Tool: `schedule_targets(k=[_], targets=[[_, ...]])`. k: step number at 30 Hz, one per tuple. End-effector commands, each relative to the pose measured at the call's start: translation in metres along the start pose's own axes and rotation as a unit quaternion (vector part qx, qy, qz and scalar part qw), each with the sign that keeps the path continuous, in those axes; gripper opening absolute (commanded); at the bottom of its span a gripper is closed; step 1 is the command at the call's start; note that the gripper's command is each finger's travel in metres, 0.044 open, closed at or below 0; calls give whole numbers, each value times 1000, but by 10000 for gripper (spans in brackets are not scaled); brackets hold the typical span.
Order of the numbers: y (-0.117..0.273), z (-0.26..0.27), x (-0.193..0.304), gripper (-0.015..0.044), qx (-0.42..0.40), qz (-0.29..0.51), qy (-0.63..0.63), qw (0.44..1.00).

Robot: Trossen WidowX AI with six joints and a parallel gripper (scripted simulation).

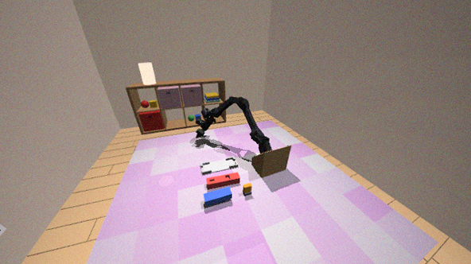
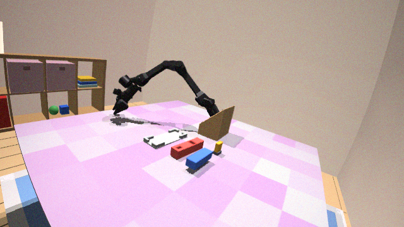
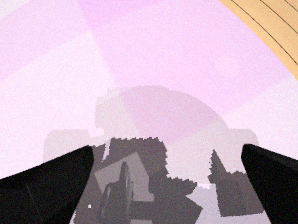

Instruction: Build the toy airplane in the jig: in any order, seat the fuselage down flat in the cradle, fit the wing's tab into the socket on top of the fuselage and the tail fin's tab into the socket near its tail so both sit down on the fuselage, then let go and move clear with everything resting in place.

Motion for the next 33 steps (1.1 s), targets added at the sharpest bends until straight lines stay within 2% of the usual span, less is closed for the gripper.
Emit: schedule_targets(k=[1,9,16,25,33], targets=[[-12,56,9,440,-53,53,-31,997],[-7,168,24,440,-124,163,-65,977],[27,273,52,440,-153,267,-47,950],[111,381,110,440,-116,362,48,924],[200,426,172,440,-31,345,168,923]])
Point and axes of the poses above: the point midway between the two fingers, 35 mm back from their tips, its own y axis back along the fingers, its own z axis across the jaws, x = y × z, the point moved 8 cm from there along y, back along the fingers, and after that the axes turned 7 degrees about -y, right-handed, at the moved point
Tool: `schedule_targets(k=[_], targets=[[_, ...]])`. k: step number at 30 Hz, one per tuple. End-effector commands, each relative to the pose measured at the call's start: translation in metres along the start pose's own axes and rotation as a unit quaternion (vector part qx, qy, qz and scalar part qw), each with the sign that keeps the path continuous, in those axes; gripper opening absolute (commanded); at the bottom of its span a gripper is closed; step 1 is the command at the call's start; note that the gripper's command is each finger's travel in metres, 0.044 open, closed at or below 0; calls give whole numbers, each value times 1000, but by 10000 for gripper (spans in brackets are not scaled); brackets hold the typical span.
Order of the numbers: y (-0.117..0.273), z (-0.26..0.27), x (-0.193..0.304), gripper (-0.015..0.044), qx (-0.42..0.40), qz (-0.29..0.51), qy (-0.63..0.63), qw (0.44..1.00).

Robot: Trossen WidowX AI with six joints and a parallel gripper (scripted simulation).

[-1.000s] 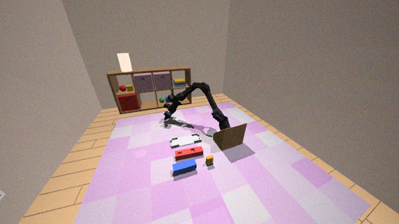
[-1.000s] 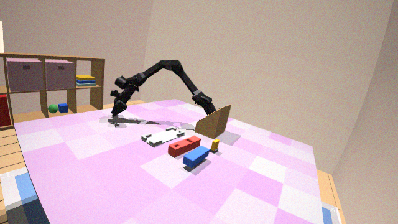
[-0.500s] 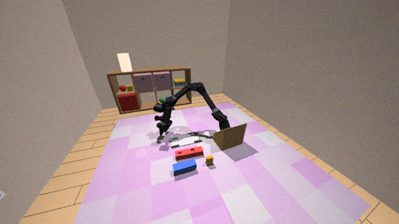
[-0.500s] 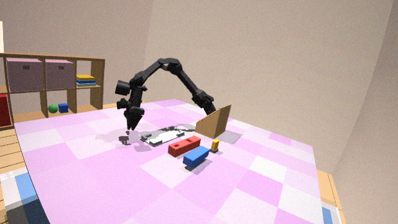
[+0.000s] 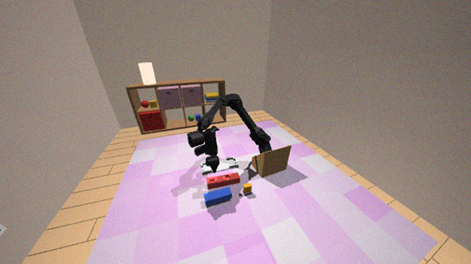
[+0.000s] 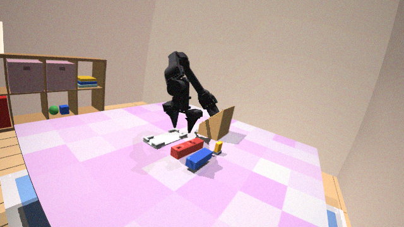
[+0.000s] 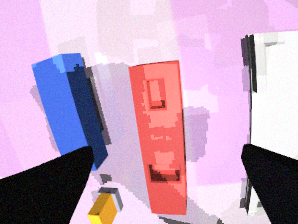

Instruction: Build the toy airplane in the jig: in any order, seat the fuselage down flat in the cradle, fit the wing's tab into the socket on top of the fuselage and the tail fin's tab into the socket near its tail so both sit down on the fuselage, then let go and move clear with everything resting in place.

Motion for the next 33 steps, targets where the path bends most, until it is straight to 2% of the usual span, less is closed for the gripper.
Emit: schedule_targets(k=[1,8,11,13,33], targets=[[8,25,45,440,67,-15,39,997],[7,28,51,440,77,-21,45,996],[-32,22,49,440,77,-21,45,996],[-43,20,49,440,78,-21,45,996],[-73,15,47,440,78,-21,45,996]])
Point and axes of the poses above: the point midway between the two fingers, 35 mm back from their tips, its own y axis back along the fingers, its own z axis across the jaws, x = y × z, the point moved 8 cm from there along y, back along the fingers, and after that the axes turned 7 degrees about -y, right-handed, at the moved point
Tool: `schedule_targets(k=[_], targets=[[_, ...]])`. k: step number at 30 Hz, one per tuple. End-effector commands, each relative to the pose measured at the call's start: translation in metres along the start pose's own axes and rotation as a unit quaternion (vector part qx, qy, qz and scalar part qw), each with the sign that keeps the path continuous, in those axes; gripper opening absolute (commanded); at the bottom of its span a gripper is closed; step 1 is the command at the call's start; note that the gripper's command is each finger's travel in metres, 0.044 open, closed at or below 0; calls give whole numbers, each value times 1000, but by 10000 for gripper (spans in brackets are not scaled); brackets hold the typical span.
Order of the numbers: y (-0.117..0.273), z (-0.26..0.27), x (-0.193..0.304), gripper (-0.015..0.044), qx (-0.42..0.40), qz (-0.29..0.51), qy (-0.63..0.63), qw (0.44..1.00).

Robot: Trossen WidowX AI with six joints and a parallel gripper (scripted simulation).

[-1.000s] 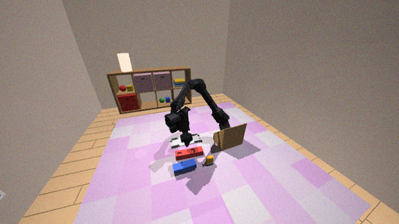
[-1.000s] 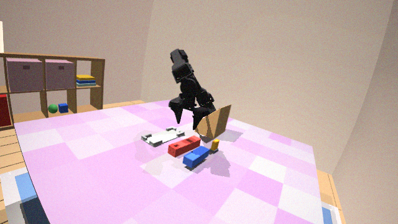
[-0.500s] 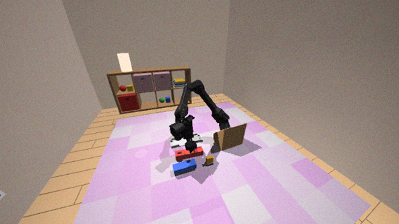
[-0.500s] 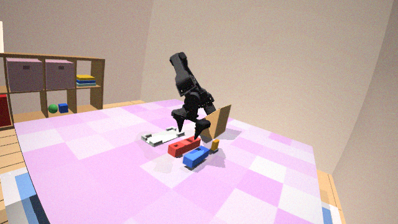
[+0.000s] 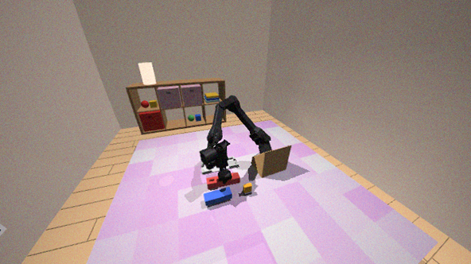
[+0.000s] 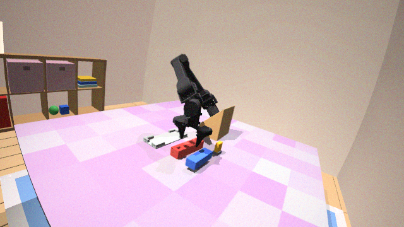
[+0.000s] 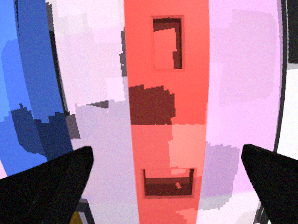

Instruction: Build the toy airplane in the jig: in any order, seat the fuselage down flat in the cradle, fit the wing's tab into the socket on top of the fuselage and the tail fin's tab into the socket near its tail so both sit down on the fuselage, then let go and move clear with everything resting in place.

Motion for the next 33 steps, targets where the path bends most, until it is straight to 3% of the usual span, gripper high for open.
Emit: schedule_targets(k=[1,22,32,33], targets=[[-7,0,1,440,2,0,3,1000],[-38,-1,2,440,3,0,3,1000],[-38,-1,2,177,3,0,3,1000],[-38,-1,2,171,3,0,3,1000]])
Point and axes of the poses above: the point midway between the two fingers, 35 mm back from their tips, its own y axis back along the fingers, its own z axis across the jaws, x = y × z, the point moved 8 cm from there along y, back along the fingers, and after that the axes turned 7 degrees about -y, right-handed, at the moved point
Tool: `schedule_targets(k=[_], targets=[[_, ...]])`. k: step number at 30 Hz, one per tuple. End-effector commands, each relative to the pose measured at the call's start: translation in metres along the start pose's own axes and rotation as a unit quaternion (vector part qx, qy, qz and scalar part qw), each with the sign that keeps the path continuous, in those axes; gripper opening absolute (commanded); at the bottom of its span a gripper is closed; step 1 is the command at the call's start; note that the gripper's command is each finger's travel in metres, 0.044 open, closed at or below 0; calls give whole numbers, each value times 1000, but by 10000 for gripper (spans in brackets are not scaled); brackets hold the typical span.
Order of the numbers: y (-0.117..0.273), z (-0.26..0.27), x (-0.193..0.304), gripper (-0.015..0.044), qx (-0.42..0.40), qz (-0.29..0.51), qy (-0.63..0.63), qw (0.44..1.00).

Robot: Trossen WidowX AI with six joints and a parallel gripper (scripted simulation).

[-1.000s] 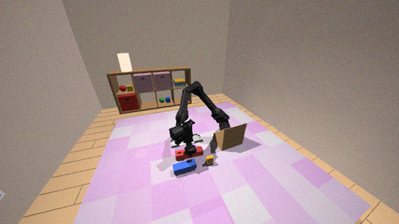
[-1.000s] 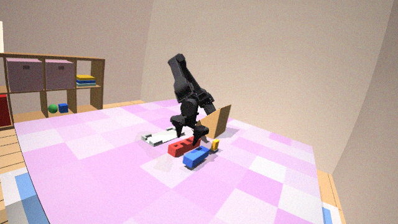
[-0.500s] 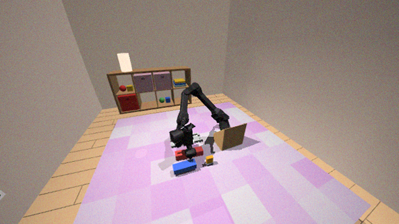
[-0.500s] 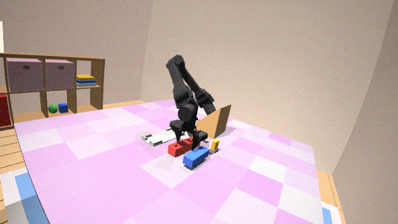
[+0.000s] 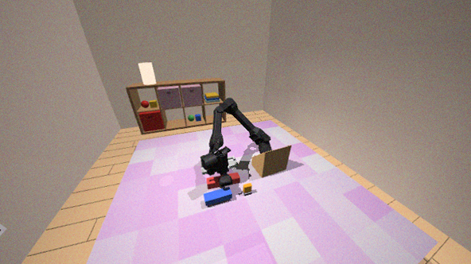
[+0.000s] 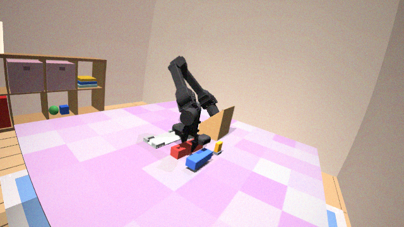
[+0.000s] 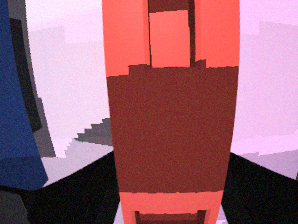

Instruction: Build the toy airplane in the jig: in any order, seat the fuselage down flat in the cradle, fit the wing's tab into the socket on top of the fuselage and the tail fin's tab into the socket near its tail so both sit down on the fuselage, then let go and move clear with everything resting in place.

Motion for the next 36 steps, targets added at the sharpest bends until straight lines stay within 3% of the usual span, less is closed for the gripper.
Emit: schedule_targets(k=[1,5,11,36], targets=[[0,0,0,164,1,-1,1,1000],[0,0,0,138,1,-1,1,1000],[10,2,-1,0,-6,-16,9,1000],[77,7,-5,0,-12,-11,8,1000]])
Point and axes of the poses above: the point midway between the two fingers, 35 mm back from their tips, its own y axis back along the fingers, its own z axis across the jaws, x = y × z, the point moved 8 cm from there along y, back along the fingers, and after that the axes turned 7 degrees about -y, right-handed, at the moved point
